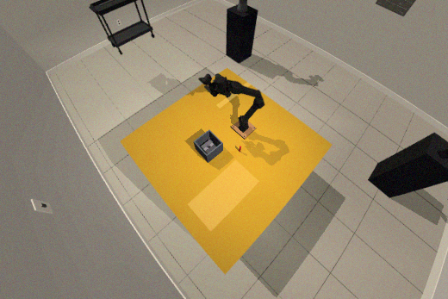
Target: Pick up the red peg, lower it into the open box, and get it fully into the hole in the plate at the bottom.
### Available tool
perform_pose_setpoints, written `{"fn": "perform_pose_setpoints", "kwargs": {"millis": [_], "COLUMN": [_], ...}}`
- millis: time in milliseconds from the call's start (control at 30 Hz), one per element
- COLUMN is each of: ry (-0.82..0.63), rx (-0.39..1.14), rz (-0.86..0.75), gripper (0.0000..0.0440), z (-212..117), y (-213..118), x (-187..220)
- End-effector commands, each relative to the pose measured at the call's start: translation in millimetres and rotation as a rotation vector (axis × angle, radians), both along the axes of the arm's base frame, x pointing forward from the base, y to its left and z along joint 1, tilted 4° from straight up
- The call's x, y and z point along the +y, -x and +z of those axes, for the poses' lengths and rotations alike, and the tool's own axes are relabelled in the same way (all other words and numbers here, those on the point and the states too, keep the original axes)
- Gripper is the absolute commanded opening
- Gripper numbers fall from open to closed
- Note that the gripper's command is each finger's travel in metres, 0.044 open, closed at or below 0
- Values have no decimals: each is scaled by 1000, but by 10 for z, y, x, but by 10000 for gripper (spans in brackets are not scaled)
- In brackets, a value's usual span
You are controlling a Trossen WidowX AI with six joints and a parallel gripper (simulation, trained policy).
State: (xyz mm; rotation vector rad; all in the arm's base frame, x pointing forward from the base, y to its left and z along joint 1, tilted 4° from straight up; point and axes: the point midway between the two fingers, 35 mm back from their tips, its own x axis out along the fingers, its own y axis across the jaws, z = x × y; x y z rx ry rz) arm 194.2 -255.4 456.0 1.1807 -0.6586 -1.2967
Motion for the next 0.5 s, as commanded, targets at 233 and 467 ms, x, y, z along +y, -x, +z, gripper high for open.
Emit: {"fn": "perform_pose_setpoints", "kwargs": {"millis": [233, 467], "ry": [-96, -190], "rx": [-186, -266], "rz": [214, 328], "gripper": [440, 440], "z": [-89, -210], "y": [-383, -574], "x": [472, 770]}}
